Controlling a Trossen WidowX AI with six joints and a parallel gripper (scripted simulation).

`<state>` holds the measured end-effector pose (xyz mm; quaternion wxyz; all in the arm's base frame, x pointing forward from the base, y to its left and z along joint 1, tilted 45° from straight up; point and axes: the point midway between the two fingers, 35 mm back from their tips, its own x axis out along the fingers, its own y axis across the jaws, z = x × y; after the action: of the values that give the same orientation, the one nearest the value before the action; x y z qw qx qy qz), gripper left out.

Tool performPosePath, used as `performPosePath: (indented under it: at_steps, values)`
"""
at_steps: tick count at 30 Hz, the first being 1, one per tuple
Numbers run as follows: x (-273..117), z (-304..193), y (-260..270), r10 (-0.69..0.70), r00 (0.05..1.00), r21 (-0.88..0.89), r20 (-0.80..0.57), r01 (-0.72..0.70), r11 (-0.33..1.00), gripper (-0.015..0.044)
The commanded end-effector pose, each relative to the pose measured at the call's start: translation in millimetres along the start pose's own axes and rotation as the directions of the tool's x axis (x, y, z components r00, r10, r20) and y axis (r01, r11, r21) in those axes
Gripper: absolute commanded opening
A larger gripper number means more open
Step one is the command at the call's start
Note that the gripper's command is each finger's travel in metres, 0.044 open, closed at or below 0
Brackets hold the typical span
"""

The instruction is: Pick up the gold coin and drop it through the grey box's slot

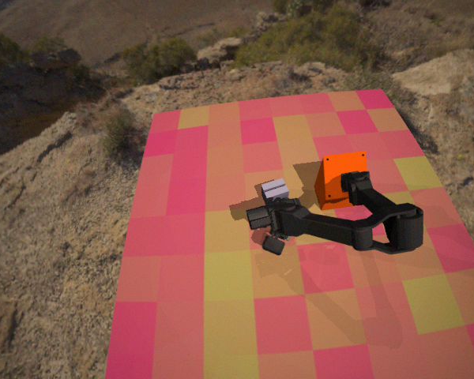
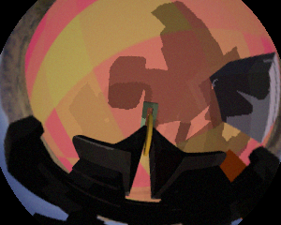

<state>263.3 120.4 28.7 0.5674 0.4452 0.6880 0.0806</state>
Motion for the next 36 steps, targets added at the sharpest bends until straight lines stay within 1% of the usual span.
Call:
performPosePath:
  at_steps: [1, 8, 12, 16, 36]
  values:
    - [0, 0, 0, 0.001, 1.000, 0.004, 0.000, -0.001, 1.000, 0.0000]
    - [-1, 1, 0, 0.001, 1.000, 0.002, 0.007, -0.001, 1.000, 0.0000]
    - [-9, 5, -3, -0.004, 0.999, -0.012, 0.046, 0.005, 1.000, 0.0000]
    - [-14, 6, -3, -0.007, 0.999, -0.011, 0.046, 0.007, 1.000, 0.0000]
    - [-61, 7, -2, -0.012, 1.000, -0.002, 0.022, 0.012, 1.000, 0.0000]
